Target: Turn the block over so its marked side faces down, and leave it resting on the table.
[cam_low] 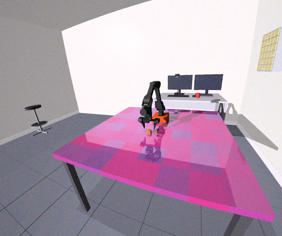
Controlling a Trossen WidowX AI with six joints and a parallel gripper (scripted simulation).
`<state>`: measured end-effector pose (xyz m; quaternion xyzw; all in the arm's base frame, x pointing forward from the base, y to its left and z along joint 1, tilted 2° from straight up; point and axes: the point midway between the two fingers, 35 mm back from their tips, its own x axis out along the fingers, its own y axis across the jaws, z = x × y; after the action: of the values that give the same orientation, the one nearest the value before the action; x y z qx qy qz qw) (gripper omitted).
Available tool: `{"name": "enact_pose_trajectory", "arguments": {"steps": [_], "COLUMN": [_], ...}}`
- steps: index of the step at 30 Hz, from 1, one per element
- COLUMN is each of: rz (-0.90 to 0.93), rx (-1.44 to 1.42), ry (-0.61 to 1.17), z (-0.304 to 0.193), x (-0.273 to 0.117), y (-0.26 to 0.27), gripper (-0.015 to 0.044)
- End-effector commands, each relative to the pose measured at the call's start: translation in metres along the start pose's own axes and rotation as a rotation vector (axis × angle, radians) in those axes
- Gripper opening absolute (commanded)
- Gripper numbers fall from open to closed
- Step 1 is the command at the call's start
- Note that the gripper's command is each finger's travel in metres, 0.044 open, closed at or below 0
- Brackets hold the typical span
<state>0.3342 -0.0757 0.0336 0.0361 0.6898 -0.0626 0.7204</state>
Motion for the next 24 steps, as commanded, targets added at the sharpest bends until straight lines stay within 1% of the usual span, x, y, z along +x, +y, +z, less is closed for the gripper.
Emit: {"name": "enact_pose_trajectory", "arguments": {"steps": [1, 16, 24], "rz": [-0.003, -0.003, -0.003], "rx": [-0.002, -0.001, -0.001], "ry": [0.01, 0.01, 0.01], "z": [-0.003, -0.003, -0.003], "x": [0.009, 0.031, 0.031], "y": [0.0, 0.0, 0.0], "gripper": [0.044, 0.044, 0.023]}}
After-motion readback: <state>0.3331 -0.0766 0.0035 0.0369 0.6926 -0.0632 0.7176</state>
